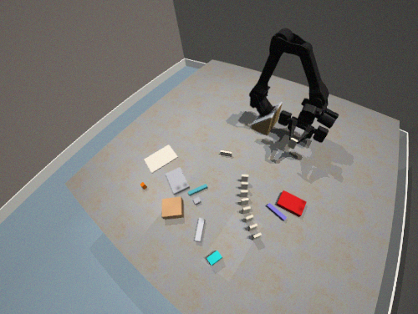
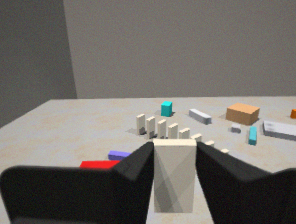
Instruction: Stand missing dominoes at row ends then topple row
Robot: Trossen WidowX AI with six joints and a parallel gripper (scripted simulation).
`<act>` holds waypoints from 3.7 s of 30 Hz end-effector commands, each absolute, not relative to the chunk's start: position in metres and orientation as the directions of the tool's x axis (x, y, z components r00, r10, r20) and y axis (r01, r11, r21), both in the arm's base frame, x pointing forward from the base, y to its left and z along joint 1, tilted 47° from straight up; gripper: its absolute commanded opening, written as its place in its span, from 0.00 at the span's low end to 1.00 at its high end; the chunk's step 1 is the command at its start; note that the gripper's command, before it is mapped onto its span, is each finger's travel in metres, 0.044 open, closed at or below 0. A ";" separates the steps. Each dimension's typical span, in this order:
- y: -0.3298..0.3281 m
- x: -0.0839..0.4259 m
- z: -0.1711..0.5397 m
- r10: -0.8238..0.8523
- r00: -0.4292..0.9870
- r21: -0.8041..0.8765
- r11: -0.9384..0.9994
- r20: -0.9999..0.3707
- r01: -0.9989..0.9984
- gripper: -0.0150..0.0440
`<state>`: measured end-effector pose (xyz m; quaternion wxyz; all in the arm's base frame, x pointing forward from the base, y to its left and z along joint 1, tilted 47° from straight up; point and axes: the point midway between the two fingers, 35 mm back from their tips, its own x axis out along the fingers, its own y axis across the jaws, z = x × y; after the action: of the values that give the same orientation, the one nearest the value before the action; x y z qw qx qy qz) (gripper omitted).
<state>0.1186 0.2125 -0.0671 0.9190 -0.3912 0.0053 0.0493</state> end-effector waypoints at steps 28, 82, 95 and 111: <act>0.186 0.126 -0.113 0.093 0.994 -0.717 0.689 -0.057 -0.105 0.44; 0.134 0.140 -0.144 0.088 0.995 -0.721 0.686 -0.046 -0.094 0.44; 0.134 0.140 -0.144 0.088 0.995 -0.721 0.686 -0.046 -0.094 0.93; 0.170 0.134 -0.110 0.089 0.995 -0.716 0.691 -0.051 -0.099 1.00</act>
<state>0.1370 0.1565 -0.1252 0.9168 -0.3962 0.0063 0.0499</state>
